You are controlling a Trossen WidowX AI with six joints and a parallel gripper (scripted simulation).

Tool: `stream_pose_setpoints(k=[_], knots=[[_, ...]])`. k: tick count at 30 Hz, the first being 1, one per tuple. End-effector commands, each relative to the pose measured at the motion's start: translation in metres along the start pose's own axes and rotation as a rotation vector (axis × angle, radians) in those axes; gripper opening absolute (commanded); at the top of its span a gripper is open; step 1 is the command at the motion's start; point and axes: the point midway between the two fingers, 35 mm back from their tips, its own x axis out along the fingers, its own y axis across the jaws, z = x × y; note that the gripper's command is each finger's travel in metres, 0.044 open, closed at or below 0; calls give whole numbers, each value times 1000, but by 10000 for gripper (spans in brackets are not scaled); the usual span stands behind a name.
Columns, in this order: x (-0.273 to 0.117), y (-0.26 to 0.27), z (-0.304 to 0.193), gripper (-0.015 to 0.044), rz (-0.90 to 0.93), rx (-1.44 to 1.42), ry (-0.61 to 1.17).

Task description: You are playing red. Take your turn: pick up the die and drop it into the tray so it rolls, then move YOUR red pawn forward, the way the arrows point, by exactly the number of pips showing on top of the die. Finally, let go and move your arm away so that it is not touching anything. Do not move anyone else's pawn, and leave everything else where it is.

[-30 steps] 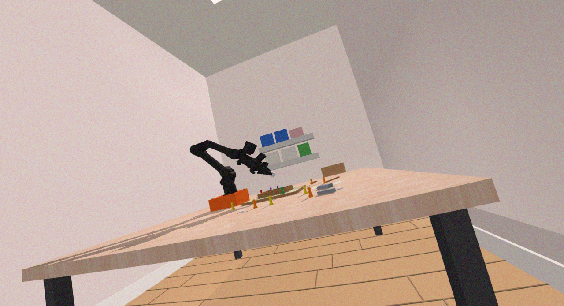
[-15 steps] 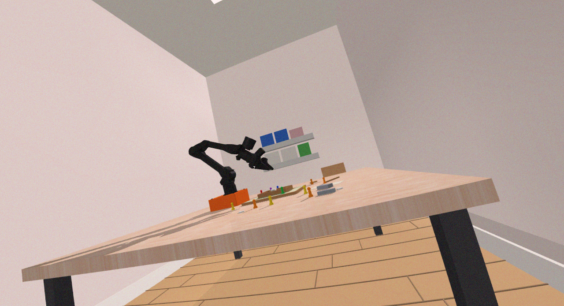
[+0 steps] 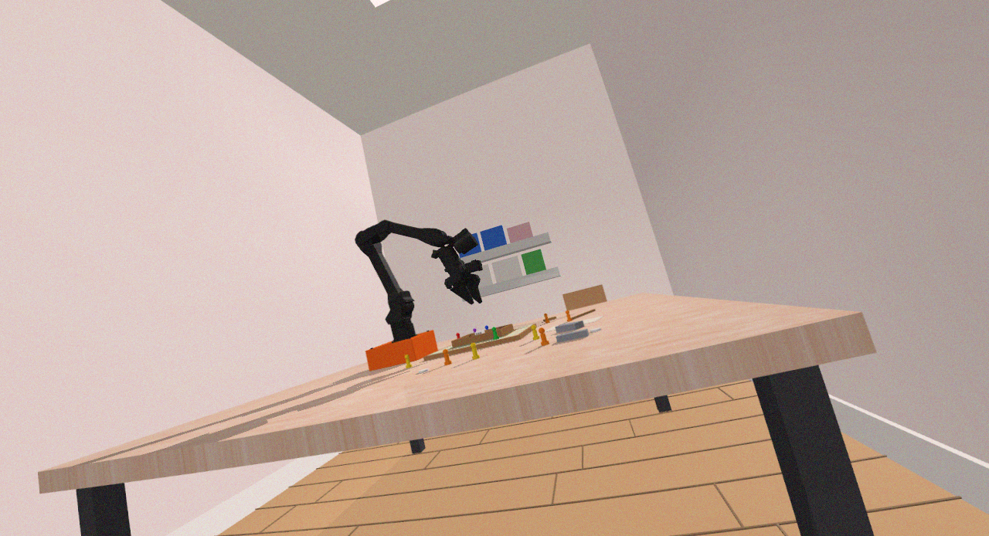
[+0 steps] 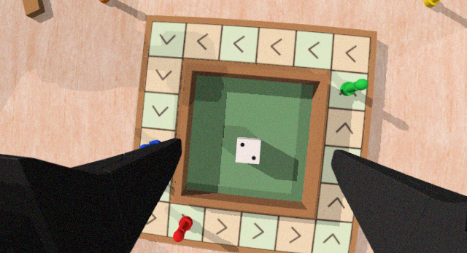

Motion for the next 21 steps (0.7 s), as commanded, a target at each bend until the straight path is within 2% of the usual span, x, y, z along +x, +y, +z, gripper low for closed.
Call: stream_pose_setpoints(k=[1,4,7,10,16,21], knots=[[10,0,2,440,5,10,172],[17,0,2,440,6,13,293],[14,0,2,440,3,3,228],[14,12,-10,361,-2,94,240],[11,53,-66,204,-49,469,288],[11,69,-109,200,-106,733,314]])
